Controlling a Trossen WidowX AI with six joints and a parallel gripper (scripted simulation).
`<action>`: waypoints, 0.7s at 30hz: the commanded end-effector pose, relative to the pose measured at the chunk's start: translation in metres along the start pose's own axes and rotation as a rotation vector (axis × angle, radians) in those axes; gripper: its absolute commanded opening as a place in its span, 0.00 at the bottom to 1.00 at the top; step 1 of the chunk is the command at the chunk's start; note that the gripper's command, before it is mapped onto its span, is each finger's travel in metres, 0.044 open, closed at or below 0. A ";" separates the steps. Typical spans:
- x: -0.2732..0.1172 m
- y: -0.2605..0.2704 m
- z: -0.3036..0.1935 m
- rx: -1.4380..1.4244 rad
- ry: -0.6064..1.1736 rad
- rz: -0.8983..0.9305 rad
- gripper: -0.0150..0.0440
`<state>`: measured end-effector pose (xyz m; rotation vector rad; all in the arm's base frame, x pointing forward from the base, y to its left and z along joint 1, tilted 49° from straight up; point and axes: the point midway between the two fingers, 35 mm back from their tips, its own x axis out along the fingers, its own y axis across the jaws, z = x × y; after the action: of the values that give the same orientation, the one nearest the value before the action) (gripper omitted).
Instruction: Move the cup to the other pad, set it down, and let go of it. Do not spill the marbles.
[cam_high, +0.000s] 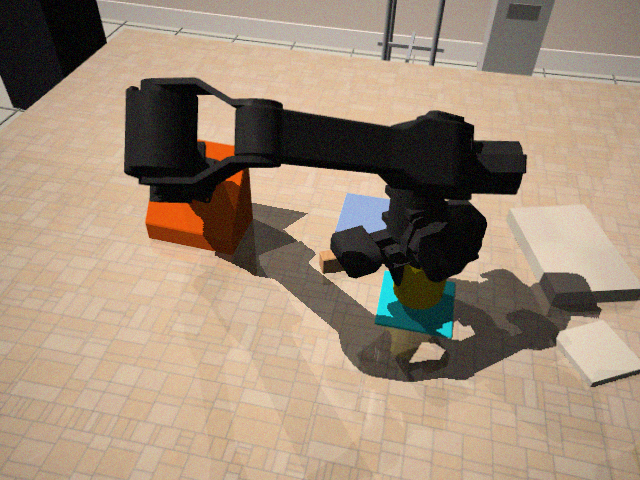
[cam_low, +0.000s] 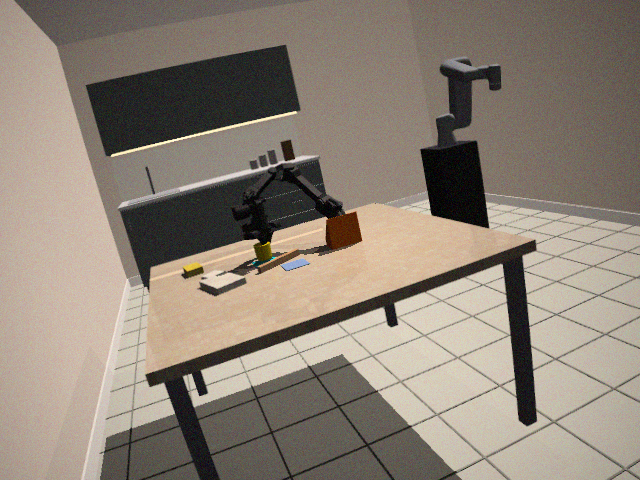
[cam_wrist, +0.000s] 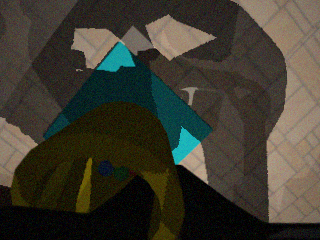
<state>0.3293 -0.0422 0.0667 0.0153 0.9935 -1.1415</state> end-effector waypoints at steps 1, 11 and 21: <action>0.007 -0.001 -0.001 -0.009 -0.004 -0.004 0.25; 0.007 -0.001 0.000 0.001 0.000 -0.002 0.25; 0.007 -0.001 0.000 0.001 0.000 -0.002 0.39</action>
<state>0.3289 -0.0483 0.0622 0.0139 0.9942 -1.1434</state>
